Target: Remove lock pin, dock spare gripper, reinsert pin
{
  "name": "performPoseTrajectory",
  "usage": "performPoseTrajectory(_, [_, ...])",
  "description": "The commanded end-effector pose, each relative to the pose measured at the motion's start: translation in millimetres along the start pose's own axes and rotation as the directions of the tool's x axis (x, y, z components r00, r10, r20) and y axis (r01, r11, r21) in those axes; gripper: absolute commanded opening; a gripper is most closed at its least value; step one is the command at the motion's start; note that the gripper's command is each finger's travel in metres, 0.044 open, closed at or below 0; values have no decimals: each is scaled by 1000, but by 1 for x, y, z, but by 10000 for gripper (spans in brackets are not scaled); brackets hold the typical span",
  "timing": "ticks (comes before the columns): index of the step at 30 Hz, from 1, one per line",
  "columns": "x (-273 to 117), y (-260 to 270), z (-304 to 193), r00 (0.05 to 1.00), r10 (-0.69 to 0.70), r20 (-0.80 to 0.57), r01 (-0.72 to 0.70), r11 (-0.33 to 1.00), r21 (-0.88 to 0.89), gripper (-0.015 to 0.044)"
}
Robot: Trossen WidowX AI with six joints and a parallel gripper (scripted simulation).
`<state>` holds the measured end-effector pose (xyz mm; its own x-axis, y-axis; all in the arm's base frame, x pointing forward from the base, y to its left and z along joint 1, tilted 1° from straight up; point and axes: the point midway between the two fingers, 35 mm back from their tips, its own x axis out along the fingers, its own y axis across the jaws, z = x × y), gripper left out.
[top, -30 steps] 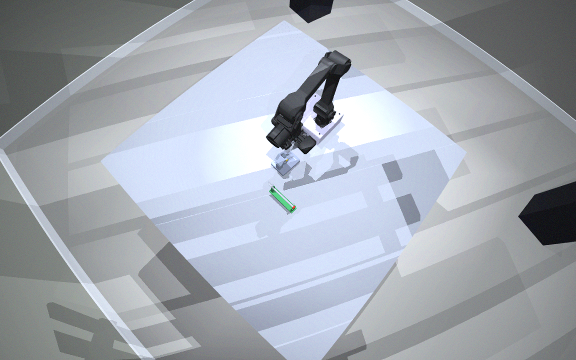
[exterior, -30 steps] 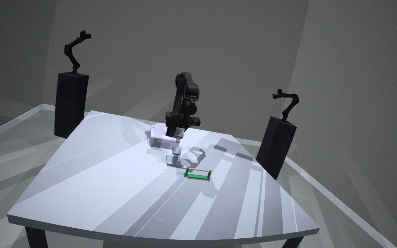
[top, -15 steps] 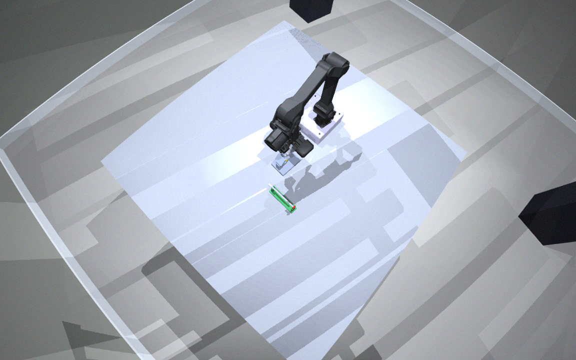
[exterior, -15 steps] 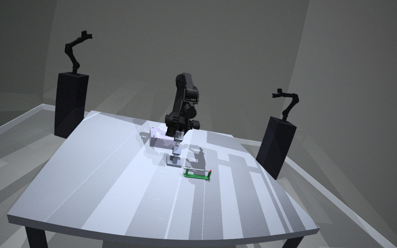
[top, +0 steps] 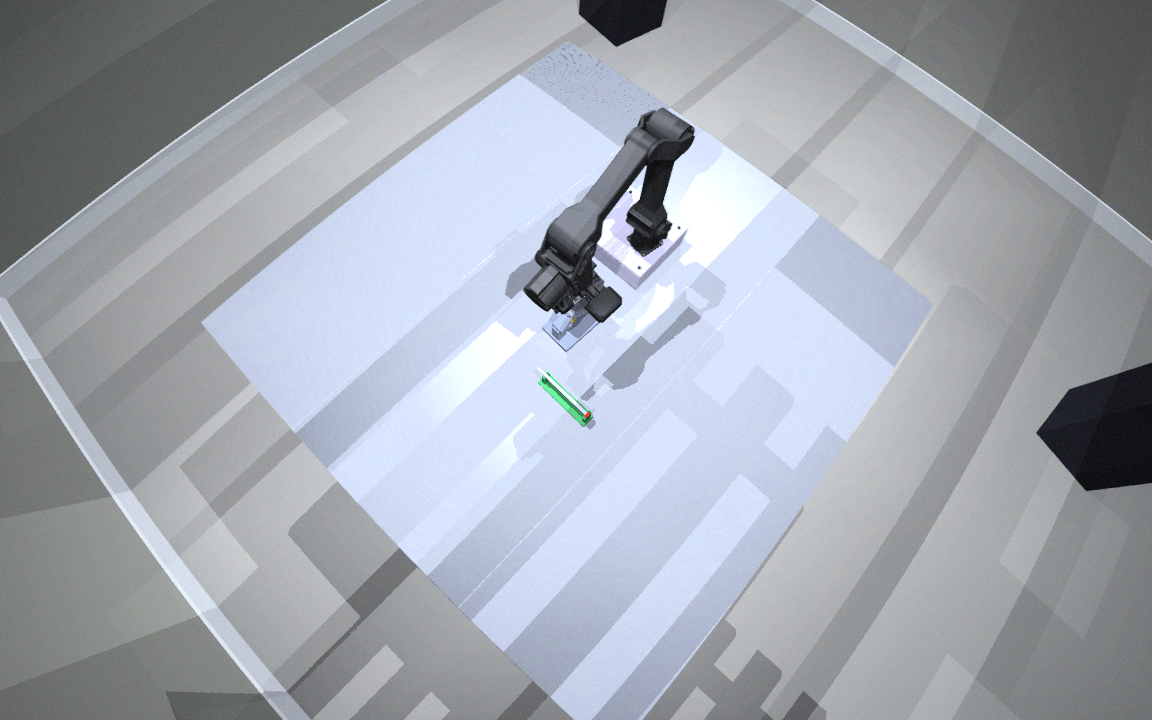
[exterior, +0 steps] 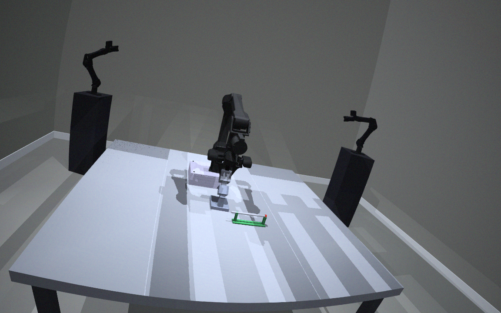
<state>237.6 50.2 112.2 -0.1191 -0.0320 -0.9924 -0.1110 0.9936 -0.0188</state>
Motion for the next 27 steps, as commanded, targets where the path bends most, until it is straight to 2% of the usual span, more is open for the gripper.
performPoseTrajectory(1, [5, 0, 3, 1000, -1, -5, 1, 1000, -4, 0])
performPoseTrajectory(27, [14, 0, 12, 1000, 0, -3, 0, 1000, -3, 0])
